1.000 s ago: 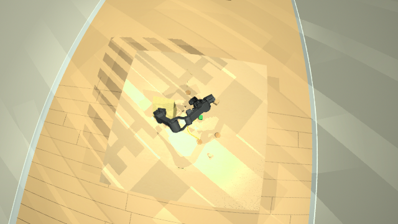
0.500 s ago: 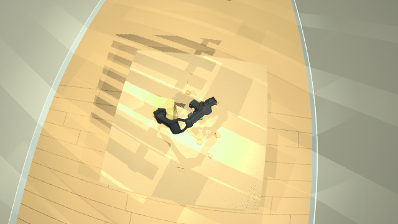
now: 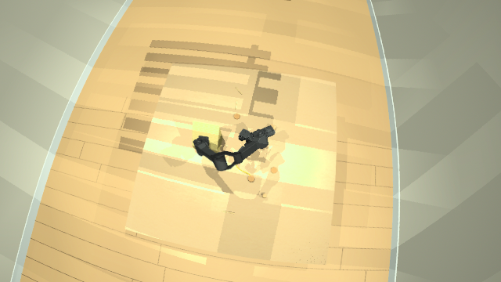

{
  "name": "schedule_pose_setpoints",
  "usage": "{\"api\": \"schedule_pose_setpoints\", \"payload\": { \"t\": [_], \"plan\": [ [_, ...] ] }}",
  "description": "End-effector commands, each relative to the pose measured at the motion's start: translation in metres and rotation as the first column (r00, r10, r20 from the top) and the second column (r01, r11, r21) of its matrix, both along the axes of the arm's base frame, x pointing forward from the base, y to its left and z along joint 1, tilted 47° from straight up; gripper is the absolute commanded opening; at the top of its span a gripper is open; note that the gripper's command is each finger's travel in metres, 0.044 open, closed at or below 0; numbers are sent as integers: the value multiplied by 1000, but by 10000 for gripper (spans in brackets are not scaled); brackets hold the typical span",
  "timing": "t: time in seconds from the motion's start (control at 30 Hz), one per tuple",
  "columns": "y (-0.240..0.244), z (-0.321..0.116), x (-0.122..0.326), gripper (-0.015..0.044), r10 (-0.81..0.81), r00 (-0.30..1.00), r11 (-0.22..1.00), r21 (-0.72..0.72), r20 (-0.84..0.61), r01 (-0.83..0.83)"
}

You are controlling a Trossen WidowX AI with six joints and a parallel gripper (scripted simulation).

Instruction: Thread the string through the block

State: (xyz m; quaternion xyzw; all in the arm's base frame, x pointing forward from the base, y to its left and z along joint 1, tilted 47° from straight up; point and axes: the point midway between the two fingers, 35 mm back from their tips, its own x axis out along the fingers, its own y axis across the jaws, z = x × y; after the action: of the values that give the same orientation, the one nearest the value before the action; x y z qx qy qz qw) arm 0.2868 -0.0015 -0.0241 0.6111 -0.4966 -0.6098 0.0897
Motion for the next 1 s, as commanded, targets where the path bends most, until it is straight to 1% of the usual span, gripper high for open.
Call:
{"api": "schedule_pose_setpoints", "payload": {
  "t": [0.0, 0.97],
  "plan": [
    [-3, 4, 3, 0, 28, 999, 1000, 9, -36, -27],
    [-29, 28, 15, 0, 206, 935, 977, 117, -287, -179]
  ]
}}
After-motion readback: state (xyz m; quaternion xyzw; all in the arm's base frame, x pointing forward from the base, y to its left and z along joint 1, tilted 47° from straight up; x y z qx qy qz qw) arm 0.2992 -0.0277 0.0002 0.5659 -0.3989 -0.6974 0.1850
